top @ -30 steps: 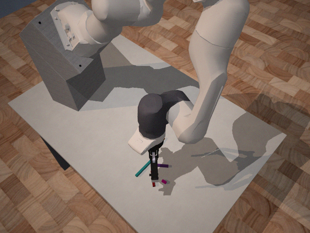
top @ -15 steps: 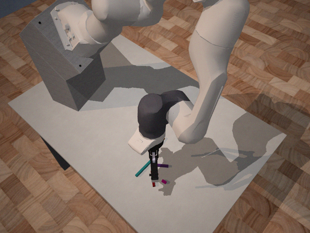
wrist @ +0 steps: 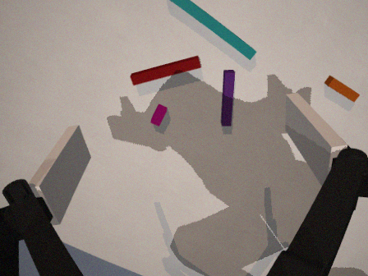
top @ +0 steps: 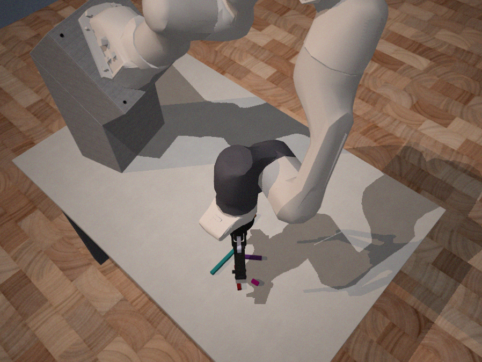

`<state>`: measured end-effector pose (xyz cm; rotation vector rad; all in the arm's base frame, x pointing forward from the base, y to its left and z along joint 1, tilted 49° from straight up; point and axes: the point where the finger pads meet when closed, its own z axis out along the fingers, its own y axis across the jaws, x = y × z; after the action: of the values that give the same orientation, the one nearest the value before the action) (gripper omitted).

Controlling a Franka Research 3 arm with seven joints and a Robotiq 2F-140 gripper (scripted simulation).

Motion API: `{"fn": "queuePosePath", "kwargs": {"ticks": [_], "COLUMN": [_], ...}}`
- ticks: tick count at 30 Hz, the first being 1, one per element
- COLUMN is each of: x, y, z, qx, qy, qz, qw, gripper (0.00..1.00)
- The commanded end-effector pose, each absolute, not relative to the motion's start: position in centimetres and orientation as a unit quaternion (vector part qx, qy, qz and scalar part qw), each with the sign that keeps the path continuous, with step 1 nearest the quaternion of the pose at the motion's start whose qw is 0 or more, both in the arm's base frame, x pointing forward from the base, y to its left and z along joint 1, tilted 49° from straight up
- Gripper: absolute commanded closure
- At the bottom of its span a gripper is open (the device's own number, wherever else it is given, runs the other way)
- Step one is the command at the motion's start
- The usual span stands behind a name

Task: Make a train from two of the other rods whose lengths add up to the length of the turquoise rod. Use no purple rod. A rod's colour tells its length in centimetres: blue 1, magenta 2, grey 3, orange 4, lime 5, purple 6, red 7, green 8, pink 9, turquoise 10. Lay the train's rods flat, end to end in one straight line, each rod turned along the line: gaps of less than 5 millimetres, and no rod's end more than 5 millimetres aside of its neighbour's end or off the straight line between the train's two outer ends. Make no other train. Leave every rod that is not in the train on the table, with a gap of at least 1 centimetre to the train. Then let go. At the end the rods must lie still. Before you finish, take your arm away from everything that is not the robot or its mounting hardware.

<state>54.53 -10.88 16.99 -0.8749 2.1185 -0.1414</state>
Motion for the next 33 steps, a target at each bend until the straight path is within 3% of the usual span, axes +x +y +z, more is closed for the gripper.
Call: {"fn": "queuePosePath", "kwargs": {"ticks": [1, 21, 33], "x": [54.51, 54.51, 54.55], "y": [-10.75, -10.74, -10.62], "z": [17.02, 16.99, 16.47], "qx": [-0.349, -0.344, -0.220], "qy": [0.841, 0.843, 0.883], "qz": [-0.057, -0.054, 0.006], "qw": [0.410, 0.410, 0.414], "gripper": [0.00, 0.00, 0.00]}}
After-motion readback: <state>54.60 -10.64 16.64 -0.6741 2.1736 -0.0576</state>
